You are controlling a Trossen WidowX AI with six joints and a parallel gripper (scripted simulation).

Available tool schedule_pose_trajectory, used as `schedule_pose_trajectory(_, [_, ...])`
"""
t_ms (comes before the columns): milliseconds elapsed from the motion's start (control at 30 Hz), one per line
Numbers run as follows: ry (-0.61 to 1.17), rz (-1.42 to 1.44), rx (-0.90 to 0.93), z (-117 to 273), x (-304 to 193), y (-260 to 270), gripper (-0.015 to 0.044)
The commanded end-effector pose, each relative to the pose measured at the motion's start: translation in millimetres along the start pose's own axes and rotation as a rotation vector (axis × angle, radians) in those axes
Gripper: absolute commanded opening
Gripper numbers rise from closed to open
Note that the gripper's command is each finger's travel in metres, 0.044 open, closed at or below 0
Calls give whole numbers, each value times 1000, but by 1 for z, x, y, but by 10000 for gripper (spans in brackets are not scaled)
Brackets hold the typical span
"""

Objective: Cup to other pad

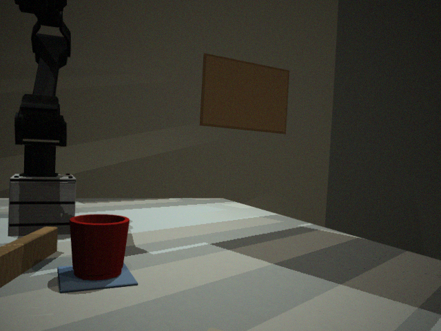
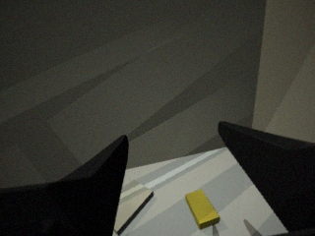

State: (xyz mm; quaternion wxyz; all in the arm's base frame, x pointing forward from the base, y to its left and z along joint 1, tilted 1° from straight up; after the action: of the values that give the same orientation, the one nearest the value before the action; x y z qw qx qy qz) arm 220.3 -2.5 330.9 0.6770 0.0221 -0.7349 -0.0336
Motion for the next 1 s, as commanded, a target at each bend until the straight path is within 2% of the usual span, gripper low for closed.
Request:
schedule_pose_trajectory(0, [14,11,2,-2,-2,1,374])
schedule_pose_trajectory(133, [294,246,74,-28,-40,13,269])
schedule_pose_trajectory(300, [689,614,306,-50,-103,35,148])
schedule_pose_trajectory(467, [1027,960,676,-50,-163,58,148])
schedule_pose_trajectory(633, [1282,1228,1155,-35,-212,77,148])
schedule_pose_trajectory(733, [1309,1256,1227,-32,-219,87,148])
schedule_pose_trajectory(967, [1309,1256,1227,-32,-219,87,148])
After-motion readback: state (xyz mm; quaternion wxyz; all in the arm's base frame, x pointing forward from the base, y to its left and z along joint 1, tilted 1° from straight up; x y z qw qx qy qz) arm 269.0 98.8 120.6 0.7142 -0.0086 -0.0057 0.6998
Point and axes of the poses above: the point midway between the two fingers, 35 mm back from their tips, its own z axis back along the fingers, its own y axis across the jaws, x = y × z, the point moved 9 cm from there along z, back along the fingers, and after that the axes turned 5 degrees about -z, right-handed, at the moved point
